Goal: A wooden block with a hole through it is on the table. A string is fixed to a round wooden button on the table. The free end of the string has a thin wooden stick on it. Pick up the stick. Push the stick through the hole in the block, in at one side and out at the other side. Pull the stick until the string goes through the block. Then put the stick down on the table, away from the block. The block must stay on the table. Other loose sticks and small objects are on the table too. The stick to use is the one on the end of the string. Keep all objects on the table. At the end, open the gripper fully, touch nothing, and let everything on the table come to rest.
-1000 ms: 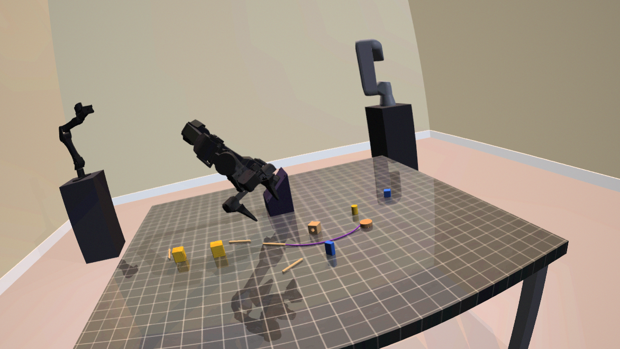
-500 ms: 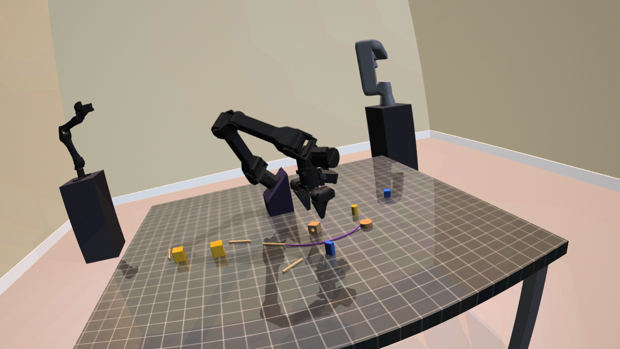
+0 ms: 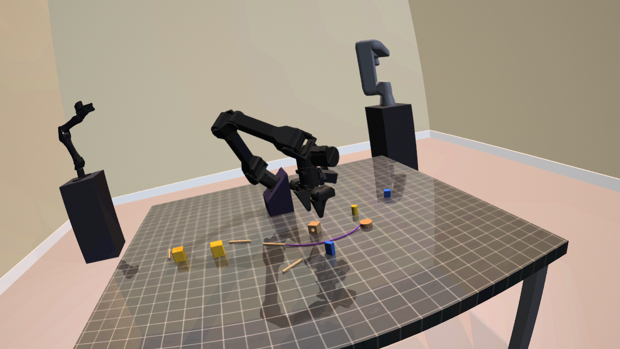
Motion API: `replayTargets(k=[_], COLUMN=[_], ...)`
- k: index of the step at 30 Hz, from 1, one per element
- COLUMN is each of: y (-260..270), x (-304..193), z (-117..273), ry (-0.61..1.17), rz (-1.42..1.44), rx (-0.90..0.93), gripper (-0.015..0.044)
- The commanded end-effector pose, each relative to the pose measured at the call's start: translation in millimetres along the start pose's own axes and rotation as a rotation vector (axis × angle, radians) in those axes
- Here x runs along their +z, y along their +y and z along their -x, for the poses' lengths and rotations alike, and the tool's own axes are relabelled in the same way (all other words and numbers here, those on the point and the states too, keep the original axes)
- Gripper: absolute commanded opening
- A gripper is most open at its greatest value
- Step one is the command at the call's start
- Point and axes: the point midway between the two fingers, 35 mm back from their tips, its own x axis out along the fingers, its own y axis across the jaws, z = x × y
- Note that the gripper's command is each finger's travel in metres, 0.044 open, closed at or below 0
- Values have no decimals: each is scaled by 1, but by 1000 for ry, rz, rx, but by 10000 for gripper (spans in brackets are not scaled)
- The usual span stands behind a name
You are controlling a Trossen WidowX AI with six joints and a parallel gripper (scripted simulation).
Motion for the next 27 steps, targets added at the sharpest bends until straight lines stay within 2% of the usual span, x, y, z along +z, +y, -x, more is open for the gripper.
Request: replayTargets(k=[1, 3, 11, 20, 27], y=[0, 0, 0, 0, 0], x=[0, 0, 0, 0, 0], z=[0, 0, 0, 0, 0], ry=[0, 0, 0, 0, 0], rz=[0, 0, 0, 0, 0], rx=[0, 0, 0, 0, 0], gripper=[282, 241, 241, 5, 0])
